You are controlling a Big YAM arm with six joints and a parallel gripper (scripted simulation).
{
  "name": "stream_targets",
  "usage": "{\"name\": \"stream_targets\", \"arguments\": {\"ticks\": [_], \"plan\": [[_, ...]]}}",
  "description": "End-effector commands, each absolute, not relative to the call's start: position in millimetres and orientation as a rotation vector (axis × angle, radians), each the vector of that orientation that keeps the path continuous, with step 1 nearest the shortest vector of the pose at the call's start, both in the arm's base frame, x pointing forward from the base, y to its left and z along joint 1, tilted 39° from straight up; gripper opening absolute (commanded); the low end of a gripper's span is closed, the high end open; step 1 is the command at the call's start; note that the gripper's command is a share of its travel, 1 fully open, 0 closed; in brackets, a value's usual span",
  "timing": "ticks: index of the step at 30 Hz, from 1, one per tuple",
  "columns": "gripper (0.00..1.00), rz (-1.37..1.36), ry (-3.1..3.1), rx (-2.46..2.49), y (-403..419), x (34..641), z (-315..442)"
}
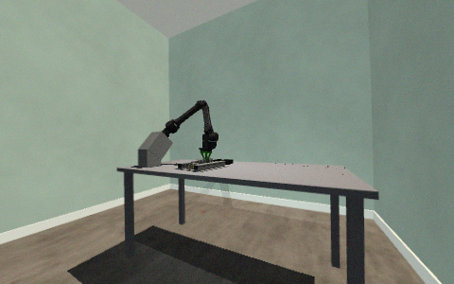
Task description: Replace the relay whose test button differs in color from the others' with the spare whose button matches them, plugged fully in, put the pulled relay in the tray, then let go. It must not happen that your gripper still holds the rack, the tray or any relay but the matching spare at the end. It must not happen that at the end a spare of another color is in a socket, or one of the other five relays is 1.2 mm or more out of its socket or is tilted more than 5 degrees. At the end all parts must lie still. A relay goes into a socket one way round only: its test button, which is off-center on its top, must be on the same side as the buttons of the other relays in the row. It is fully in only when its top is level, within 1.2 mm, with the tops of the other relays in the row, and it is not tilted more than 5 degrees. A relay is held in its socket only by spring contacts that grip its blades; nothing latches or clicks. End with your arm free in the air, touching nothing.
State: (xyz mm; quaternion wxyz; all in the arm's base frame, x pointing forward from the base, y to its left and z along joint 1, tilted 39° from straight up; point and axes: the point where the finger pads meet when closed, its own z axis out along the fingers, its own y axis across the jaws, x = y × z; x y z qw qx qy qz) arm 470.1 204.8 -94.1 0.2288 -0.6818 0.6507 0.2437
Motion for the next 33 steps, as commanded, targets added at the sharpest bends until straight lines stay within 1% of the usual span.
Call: {"name": "stream_targets", "arguments": {"ticks": [1, 33], "plan": [[0.0, 0.633, 1.791, -1.847, 189.2, 486.0, -78.7], [0.0, 0.635, 1.803, -1.836, 191.7, 488.3, -90.1]]}}
